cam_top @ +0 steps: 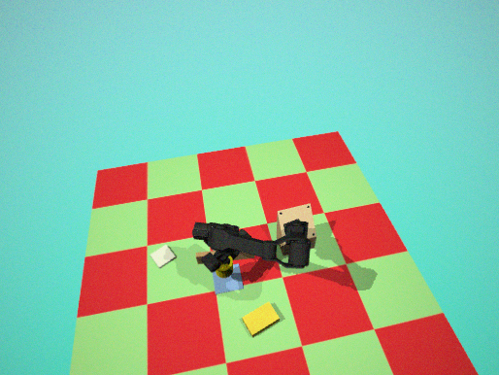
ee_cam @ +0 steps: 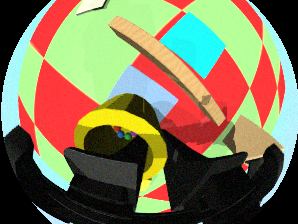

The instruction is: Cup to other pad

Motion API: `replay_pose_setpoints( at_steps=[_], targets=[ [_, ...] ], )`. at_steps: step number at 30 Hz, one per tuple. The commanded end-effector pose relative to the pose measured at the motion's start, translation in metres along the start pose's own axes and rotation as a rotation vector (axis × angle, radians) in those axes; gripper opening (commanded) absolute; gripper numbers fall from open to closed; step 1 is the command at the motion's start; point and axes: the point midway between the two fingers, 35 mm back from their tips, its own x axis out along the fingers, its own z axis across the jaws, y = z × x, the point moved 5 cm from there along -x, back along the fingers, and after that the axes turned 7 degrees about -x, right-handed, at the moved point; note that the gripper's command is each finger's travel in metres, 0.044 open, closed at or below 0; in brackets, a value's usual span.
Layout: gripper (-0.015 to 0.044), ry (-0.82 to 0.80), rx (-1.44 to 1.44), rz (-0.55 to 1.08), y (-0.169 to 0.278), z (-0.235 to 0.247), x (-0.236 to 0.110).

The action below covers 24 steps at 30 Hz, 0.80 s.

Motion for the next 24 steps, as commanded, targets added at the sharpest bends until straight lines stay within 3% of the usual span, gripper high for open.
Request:
replay_pose_setpoints(
  at_steps=[1, 24],
  targets=[
    [0.0000, 0.000, -0.006, -0.001, -0.0002, 0.0003, -0.0153],
    [0.0000, -0.004, -0.001, 0.000, -0.0019, -0.0013, -0.0189]
  ],
)
